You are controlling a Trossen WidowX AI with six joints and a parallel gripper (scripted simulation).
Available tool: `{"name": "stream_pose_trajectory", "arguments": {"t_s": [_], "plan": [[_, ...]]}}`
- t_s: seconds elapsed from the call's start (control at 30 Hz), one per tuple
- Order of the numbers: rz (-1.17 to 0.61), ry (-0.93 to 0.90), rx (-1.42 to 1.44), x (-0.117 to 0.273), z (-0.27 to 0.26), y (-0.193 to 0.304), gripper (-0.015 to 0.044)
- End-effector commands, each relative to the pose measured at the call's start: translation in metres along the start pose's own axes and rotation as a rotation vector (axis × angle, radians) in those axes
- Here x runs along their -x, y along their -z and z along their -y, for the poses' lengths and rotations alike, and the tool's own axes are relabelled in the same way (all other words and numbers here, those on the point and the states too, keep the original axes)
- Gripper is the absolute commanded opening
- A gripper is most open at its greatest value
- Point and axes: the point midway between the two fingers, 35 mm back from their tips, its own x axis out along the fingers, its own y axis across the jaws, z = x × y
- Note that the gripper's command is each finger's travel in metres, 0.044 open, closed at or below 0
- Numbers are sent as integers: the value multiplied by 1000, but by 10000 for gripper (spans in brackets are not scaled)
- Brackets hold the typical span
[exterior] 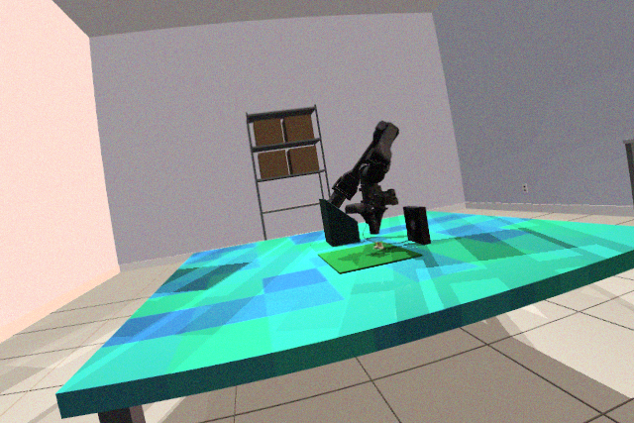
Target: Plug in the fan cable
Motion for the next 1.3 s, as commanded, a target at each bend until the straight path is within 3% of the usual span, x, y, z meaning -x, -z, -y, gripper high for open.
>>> {"name": "stream_pose_trajectory", "arguments": {"t_s": [0.0, 0.7, 0.87, 1.27], "plan": [[2, -5, 11, 1, -1, -4, 0], [2, -5, 12, 1, -2, -9, 0], [2, -6, 12, -21, -2, -9, 0], [2, -6, 4, -21, -2, -8, 0]]}}
